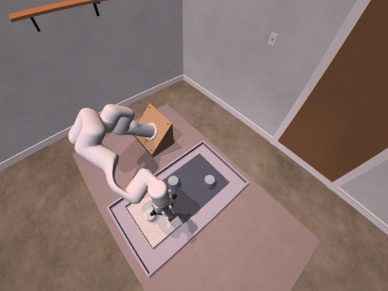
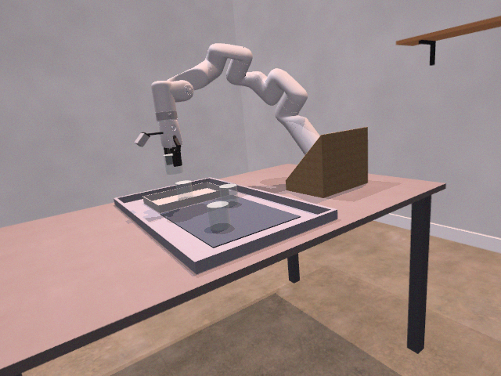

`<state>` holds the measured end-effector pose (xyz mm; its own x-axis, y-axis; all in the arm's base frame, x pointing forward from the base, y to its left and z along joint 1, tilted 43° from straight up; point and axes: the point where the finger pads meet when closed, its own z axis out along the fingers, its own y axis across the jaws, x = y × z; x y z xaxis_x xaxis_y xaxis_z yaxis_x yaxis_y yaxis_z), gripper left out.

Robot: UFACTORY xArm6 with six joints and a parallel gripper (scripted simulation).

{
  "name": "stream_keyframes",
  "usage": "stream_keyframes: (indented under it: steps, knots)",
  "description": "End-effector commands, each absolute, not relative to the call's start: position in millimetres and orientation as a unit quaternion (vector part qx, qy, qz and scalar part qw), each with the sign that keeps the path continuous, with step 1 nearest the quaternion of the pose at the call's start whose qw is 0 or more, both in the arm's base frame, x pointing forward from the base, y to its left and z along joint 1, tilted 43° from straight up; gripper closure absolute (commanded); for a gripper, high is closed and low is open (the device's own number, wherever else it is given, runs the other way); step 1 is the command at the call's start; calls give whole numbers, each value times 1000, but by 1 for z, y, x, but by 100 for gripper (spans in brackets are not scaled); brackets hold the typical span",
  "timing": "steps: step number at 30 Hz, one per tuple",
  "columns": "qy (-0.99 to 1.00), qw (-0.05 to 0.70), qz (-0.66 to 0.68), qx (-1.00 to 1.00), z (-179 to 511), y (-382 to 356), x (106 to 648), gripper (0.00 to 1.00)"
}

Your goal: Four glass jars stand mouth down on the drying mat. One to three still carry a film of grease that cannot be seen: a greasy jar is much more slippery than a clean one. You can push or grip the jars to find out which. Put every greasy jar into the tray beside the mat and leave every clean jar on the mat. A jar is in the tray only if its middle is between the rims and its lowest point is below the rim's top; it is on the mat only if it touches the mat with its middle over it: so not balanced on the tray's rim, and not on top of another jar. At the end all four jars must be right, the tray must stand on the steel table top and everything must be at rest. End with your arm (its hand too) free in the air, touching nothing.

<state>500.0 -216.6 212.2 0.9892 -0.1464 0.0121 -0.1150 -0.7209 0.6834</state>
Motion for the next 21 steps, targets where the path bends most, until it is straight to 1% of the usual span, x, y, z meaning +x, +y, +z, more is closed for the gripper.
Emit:
stream_keyframes:
  steps: [1, 21]
  knots:
    - [-71, 367, -19, 927, 223, -226, 506, 100]
    - [-71, 367, -19, 927, 260, -269, 523, 100]
